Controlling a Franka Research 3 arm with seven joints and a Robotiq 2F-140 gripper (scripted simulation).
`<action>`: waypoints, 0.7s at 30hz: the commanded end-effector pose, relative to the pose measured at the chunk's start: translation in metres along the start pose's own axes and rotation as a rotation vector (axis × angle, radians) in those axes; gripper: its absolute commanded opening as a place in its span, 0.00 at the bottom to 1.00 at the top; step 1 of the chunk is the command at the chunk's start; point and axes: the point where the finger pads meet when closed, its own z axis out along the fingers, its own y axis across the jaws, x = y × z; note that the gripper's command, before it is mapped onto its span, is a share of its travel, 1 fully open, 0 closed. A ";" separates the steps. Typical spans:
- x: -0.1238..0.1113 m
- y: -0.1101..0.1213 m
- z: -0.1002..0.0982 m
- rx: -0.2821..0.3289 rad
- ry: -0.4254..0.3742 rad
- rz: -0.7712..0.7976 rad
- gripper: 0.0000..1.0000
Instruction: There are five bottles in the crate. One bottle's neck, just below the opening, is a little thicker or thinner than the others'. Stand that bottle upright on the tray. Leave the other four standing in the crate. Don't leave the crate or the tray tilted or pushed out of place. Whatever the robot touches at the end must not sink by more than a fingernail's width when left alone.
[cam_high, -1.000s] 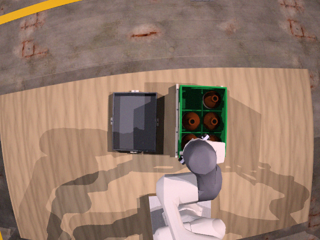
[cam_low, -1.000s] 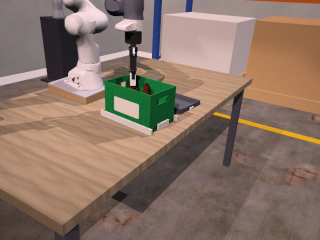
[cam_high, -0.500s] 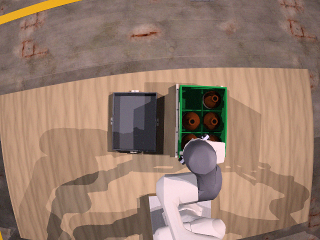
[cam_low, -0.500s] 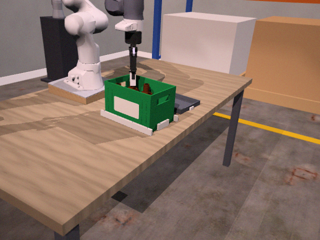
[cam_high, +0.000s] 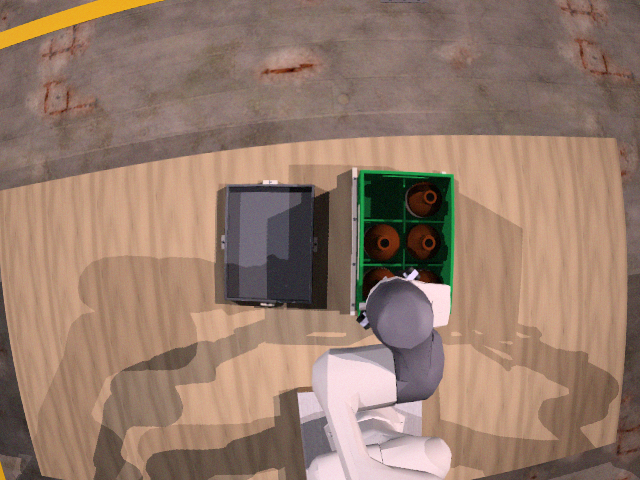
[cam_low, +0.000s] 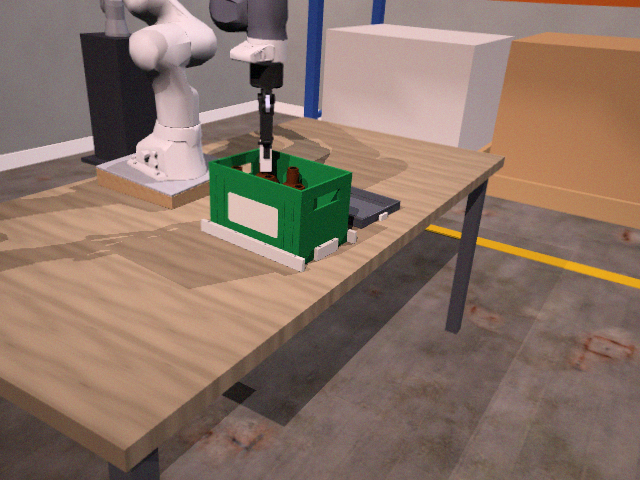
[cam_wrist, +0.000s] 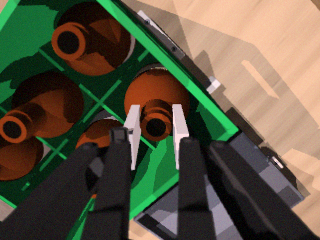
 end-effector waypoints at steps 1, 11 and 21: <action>0.001 -0.001 0.001 0.001 0.002 -0.003 0.10; 0.001 -0.001 0.001 0.001 0.002 -0.003 0.44; 0.001 -0.001 0.001 0.001 0.002 -0.003 0.44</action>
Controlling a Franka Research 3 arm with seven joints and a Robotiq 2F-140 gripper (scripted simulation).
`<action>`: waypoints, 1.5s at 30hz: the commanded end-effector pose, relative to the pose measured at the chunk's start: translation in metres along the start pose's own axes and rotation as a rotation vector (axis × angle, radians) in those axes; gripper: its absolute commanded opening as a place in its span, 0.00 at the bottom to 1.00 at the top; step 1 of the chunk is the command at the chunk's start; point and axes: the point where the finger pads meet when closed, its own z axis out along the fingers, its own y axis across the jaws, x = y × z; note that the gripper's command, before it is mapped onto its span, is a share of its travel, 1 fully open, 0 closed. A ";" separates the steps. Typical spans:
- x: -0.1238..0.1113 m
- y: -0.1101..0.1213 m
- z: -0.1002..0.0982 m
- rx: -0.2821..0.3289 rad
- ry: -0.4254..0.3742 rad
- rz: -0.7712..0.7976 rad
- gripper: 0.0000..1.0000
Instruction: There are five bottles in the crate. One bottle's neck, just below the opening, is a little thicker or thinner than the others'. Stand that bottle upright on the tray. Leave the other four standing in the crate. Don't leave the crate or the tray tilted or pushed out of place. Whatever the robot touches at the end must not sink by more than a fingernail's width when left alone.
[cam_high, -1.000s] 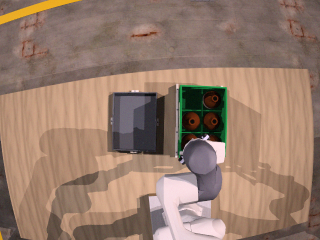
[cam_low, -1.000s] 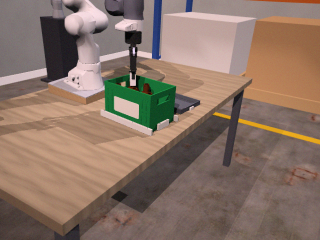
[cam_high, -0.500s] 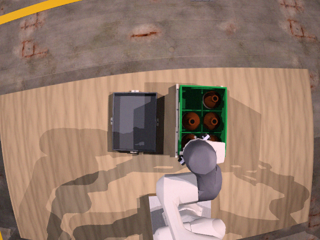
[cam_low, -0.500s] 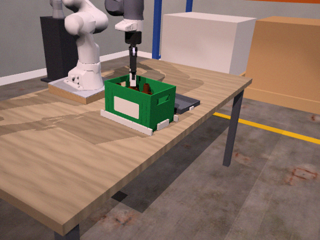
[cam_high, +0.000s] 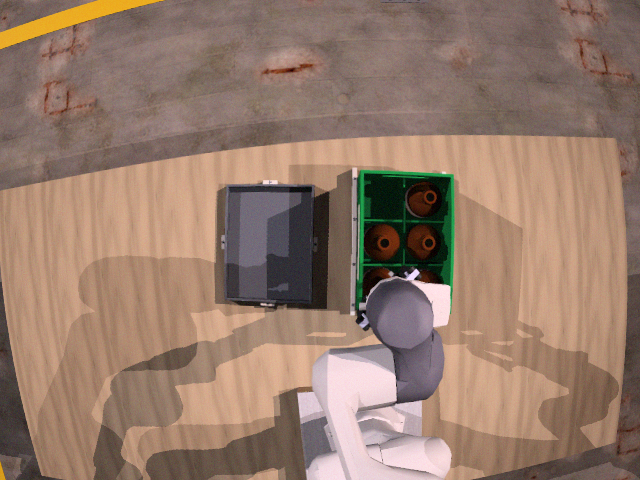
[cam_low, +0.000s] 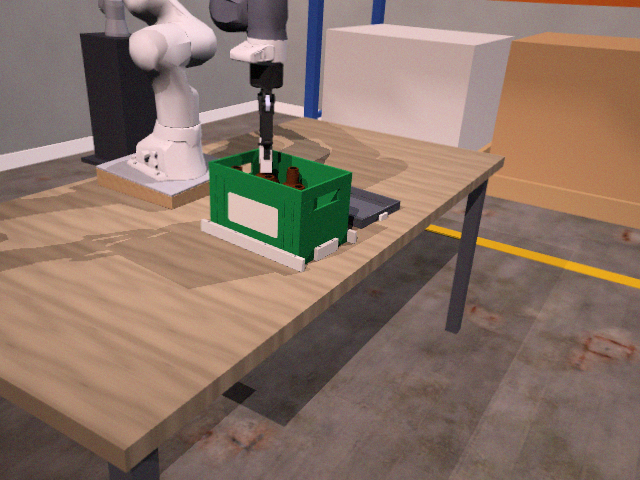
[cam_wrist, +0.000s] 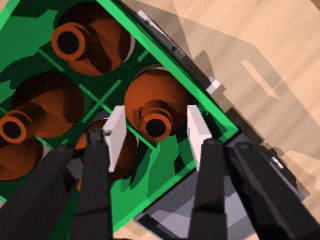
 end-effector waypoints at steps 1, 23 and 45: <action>0.001 -0.001 0.001 0.002 0.002 -0.003 0.44; 0.001 -0.001 -0.002 0.002 0.002 -0.003 0.44; 0.001 -0.001 -0.059 0.002 0.002 -0.003 0.44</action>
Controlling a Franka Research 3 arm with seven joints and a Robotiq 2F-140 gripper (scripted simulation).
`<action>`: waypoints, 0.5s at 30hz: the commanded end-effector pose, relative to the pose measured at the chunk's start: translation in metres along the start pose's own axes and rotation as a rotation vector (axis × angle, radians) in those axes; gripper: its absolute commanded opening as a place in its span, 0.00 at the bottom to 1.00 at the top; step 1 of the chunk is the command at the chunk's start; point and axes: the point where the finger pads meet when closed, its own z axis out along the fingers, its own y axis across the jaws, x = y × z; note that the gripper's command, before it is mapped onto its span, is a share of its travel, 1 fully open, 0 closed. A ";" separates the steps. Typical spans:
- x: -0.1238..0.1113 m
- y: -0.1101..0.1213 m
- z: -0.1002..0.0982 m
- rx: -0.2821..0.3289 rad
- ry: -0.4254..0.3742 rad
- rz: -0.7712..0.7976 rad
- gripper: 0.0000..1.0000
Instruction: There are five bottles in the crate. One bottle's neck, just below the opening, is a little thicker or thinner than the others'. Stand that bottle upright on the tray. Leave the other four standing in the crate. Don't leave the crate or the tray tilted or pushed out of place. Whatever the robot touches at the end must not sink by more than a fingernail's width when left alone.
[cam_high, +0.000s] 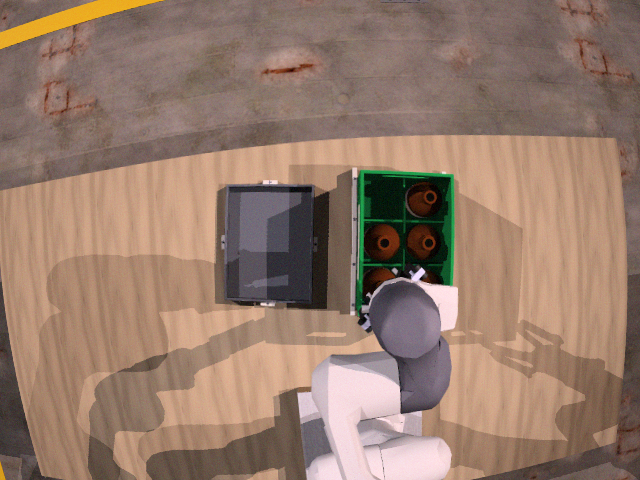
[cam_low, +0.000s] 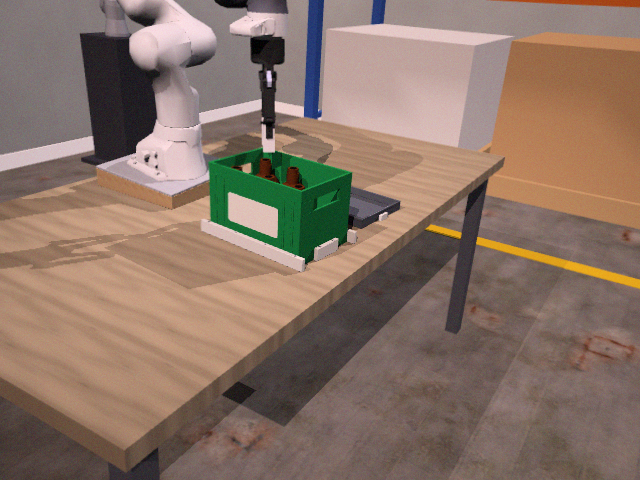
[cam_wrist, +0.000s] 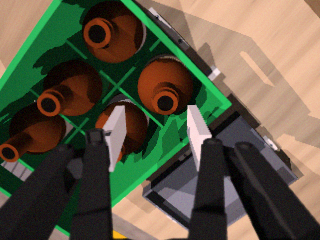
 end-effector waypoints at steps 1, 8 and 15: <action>0.006 0.007 -0.008 -0.020 0.020 -0.005 0.44; 0.006 0.007 -0.025 -0.020 0.020 -0.005 0.44; 0.005 0.007 -0.033 -0.020 0.020 -0.005 0.44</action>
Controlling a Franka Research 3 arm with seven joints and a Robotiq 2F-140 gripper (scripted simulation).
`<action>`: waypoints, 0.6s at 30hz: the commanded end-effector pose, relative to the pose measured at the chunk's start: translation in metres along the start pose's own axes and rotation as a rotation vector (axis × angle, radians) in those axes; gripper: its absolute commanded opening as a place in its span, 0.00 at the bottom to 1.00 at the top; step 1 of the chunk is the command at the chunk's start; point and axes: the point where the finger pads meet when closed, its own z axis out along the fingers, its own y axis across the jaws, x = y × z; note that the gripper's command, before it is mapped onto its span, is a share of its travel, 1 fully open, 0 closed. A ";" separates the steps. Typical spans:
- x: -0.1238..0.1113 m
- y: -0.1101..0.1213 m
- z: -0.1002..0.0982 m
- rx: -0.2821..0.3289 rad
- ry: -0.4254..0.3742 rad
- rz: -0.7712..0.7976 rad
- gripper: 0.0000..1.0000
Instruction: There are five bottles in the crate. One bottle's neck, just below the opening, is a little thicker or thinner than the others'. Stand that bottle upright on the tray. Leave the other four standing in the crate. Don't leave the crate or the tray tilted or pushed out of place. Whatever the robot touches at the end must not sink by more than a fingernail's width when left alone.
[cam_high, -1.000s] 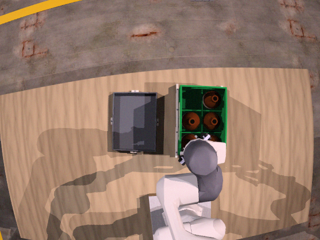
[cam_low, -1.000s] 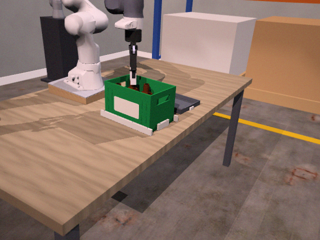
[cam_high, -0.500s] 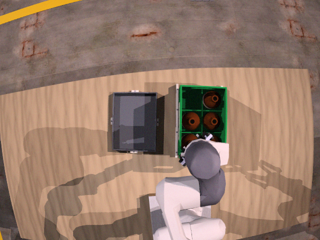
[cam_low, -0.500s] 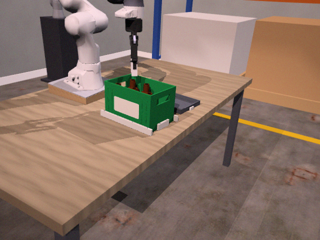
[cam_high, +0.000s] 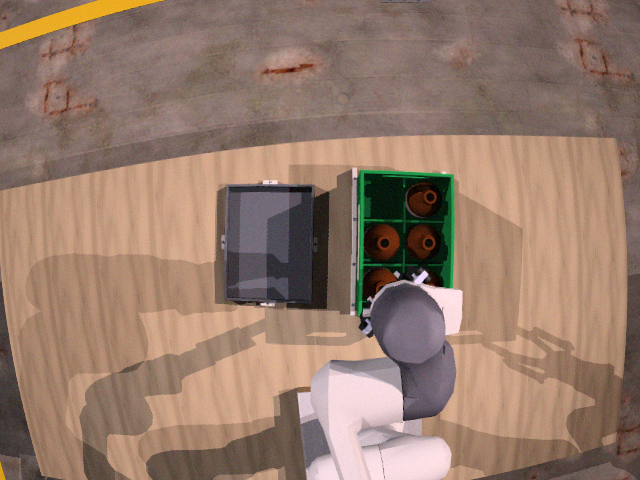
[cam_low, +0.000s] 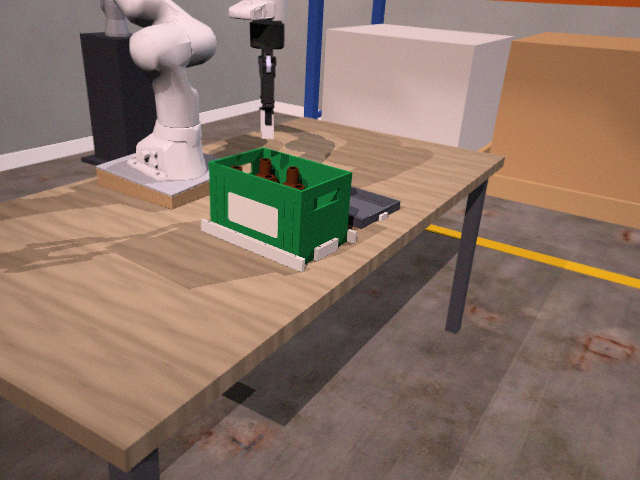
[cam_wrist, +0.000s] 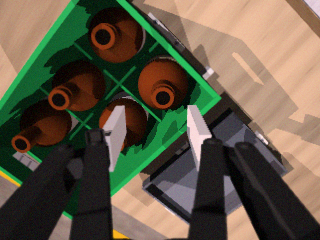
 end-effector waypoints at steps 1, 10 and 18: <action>0.003 0.005 -0.002 -0.013 0.012 -0.005 0.44; 0.003 0.005 -0.002 -0.013 0.012 -0.005 0.10; 0.003 0.005 -0.002 -0.013 0.012 -0.005 0.10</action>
